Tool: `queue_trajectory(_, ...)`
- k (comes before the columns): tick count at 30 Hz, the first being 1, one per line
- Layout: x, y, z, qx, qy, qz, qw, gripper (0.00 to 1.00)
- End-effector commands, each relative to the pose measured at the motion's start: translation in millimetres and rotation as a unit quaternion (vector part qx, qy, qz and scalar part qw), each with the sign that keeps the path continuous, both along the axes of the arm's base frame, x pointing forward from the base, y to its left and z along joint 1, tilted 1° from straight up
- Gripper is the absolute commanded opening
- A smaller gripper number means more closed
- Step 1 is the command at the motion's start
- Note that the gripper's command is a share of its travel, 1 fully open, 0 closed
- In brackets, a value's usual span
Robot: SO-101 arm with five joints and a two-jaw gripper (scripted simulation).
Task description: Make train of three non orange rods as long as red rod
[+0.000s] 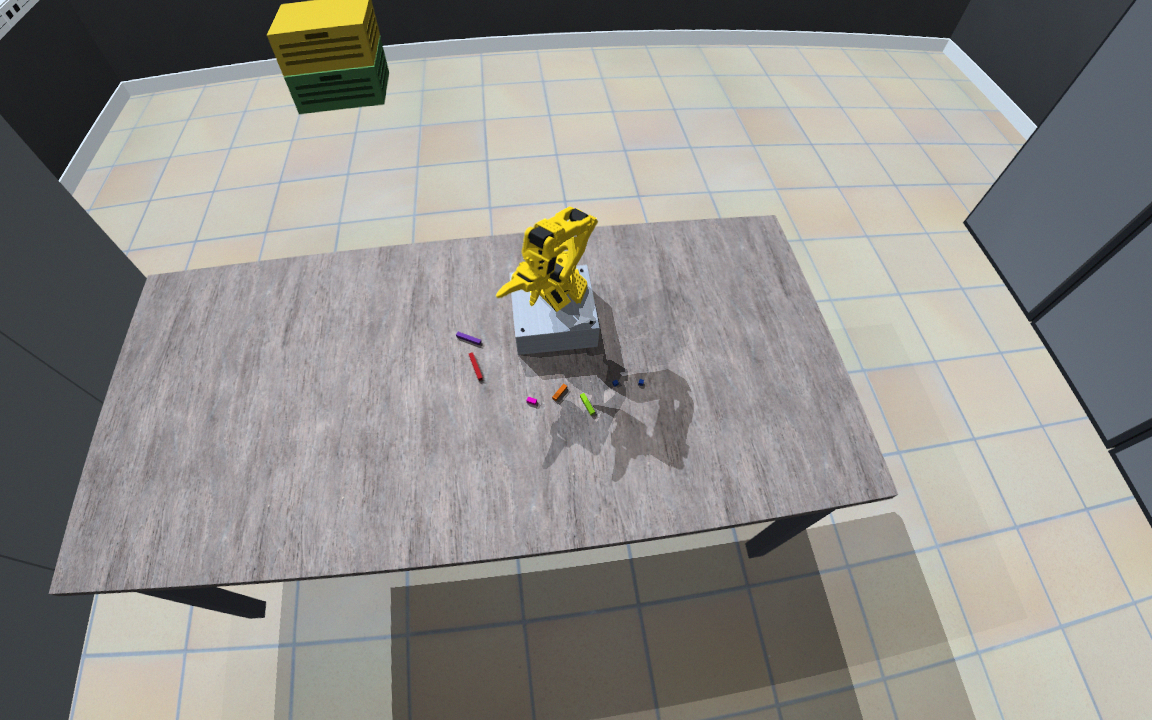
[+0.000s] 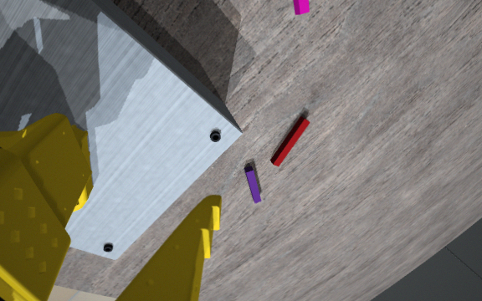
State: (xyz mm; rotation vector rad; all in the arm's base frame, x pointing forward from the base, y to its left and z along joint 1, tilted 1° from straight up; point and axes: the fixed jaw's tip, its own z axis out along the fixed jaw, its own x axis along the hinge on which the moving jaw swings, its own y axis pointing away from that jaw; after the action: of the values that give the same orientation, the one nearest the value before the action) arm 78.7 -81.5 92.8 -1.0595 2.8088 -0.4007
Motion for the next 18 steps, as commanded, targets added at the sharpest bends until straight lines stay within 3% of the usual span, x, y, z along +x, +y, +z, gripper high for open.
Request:
queue_trajectory(1,-0.6,-0.7,-1.6,0.002,0.002,-0.002,1.0,1.0)
queue_trajectory(18,-4.7,-4.5,-1.6,0.002,0.002,-0.026,1.0,1.0)
